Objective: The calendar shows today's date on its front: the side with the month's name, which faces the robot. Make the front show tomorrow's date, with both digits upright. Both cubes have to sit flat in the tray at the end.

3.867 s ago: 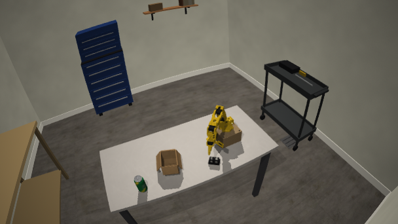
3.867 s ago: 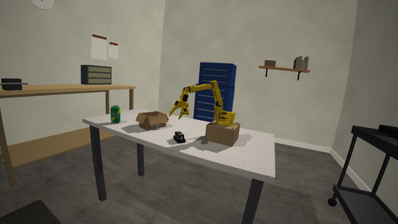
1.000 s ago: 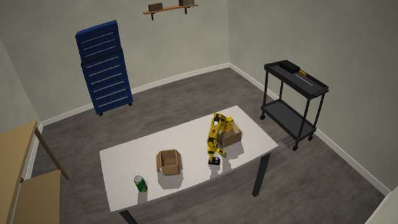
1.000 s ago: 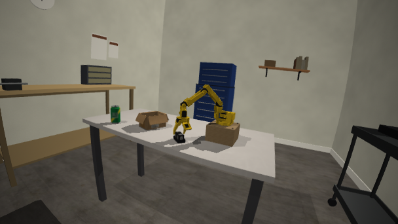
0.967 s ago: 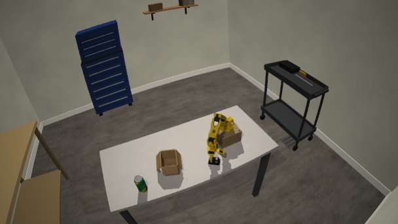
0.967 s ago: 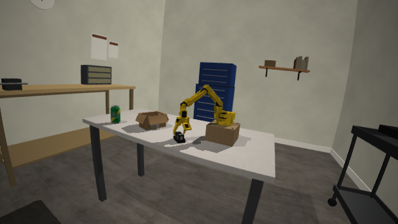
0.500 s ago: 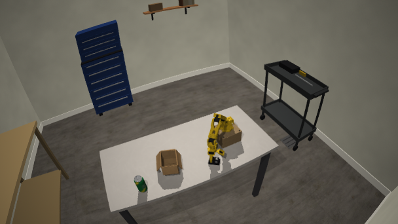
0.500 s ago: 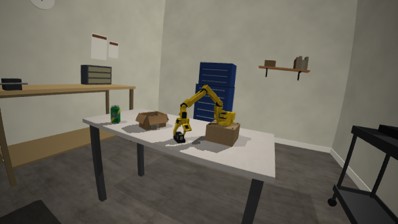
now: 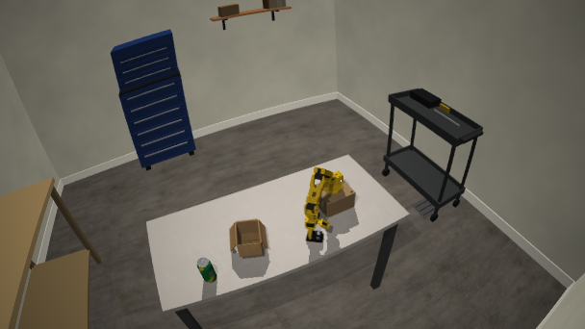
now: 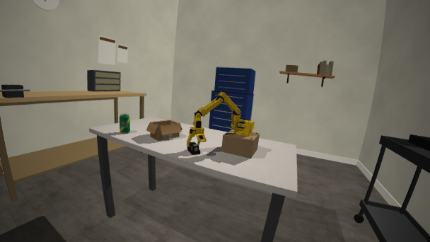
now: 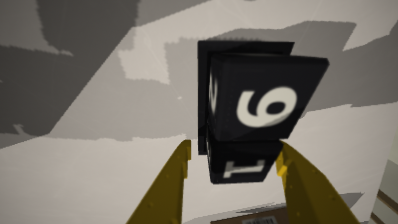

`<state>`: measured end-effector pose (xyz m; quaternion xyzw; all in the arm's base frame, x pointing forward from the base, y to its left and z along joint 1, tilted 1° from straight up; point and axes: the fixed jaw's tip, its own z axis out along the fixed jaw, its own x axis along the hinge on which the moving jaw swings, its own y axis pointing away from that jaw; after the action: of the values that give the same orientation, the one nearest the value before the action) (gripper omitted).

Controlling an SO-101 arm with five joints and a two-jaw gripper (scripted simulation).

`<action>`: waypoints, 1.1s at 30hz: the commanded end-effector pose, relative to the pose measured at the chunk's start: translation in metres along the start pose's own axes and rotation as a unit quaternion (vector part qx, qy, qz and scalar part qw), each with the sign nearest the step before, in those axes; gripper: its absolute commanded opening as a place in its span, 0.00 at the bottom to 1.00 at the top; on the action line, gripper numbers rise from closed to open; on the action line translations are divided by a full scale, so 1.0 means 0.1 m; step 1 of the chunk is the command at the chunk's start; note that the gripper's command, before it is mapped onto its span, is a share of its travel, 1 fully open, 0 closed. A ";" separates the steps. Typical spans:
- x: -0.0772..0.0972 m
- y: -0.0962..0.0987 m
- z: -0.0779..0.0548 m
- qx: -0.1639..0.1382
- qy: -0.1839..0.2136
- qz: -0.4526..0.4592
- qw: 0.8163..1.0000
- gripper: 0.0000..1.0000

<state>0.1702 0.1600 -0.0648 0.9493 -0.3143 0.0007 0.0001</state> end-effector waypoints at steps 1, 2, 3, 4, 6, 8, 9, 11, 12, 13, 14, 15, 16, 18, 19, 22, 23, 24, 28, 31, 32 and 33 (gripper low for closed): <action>0.02 0.00 0.01 -0.002 -0.001 0.009 1.000 0.32; 0.02 0.00 0.01 -0.002 -0.001 0.009 1.000 0.31; 0.02 -0.01 0.01 -0.002 -0.001 0.009 1.000 0.31; 0.02 -0.01 0.01 -0.002 -0.001 0.009 1.000 0.30; 0.02 -0.02 0.01 -0.002 -0.001 0.009 1.000 0.29; 0.02 -0.03 0.01 -0.002 -0.001 0.009 1.000 0.28; 0.02 -0.03 0.01 -0.002 -0.001 0.009 1.000 0.27; 0.02 -0.04 0.01 -0.002 -0.001 0.009 1.000 0.26; 0.02 -0.04 0.01 -0.002 -0.001 0.009 1.000 0.26; 0.02 -0.05 0.01 -0.002 -0.001 0.009 1.000 0.25; 0.02 -0.05 0.01 -0.002 -0.001 0.009 1.000 0.25; 0.02 -0.05 0.01 -0.002 -0.001 0.009 1.000 0.24; 0.02 -0.05 0.01 -0.002 -0.001 0.009 1.000 0.24; 0.02 -0.06 0.01 -0.002 -0.001 0.009 1.000 0.24; 0.02 -0.06 0.01 -0.002 -0.001 0.009 1.000 0.23; 0.02 -0.07 0.01 -0.002 -0.001 0.009 1.000 0.22; 0.02 -0.07 0.01 -0.002 -0.001 0.009 1.000 0.22; 0.02 -0.07 0.01 -0.002 -0.001 0.009 1.000 0.22; 0.02 -0.07 0.01 -0.002 -0.001 0.009 1.000 0.21; 0.02 -0.07 0.01 -0.002 -0.001 0.009 1.000 0.21; 0.02 -0.07 0.01 -0.002 -0.001 0.009 1.000 0.21; 0.02 -0.07 0.01 -0.002 -0.001 0.009 1.000 0.21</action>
<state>0.1772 0.1667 -0.0646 0.9486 -0.3166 0.0030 -0.0043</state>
